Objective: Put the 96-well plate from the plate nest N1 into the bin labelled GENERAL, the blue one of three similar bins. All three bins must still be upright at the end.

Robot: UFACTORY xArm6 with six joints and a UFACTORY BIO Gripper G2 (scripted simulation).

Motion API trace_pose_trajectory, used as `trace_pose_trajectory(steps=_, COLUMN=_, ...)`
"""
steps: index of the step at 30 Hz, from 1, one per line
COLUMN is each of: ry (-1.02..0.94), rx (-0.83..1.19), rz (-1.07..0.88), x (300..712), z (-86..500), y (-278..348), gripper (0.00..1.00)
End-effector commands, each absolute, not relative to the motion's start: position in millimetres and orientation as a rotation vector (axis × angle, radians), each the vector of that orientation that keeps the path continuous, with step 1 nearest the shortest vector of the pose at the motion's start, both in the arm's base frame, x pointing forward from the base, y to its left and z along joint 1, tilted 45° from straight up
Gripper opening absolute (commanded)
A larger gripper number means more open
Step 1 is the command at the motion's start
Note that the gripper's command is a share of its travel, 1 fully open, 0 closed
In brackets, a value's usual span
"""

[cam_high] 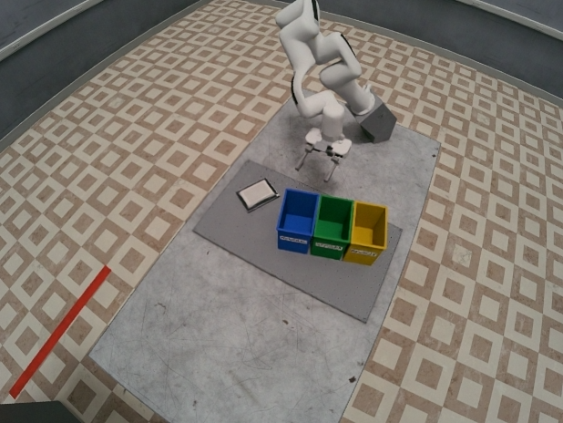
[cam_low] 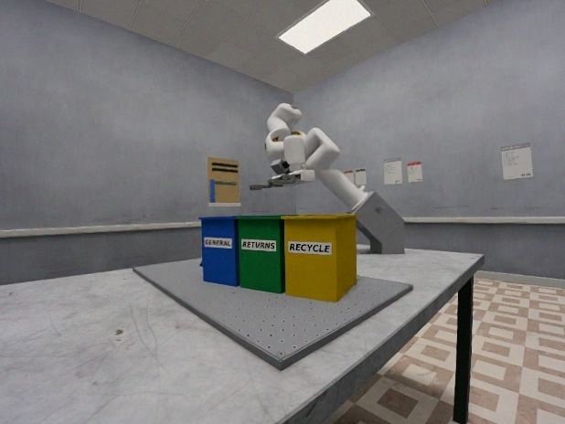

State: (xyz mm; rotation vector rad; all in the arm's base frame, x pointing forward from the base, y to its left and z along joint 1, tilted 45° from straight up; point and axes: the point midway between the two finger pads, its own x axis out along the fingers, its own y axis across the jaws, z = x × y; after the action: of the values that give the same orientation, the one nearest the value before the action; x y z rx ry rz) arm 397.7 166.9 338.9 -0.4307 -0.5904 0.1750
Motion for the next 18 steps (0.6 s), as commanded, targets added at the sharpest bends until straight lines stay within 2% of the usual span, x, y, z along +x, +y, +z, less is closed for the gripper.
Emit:
trace_pose_trajectory(steps=1, ry=-0.643, rx=-0.463, rz=0.17, x=382.2, z=332.9, y=177.7, gripper=0.37)
trace_pose_trajectory(steps=18, ry=-0.651, rx=-0.452, rz=0.139, x=380.7, z=333.7, y=175.4, gripper=0.37)
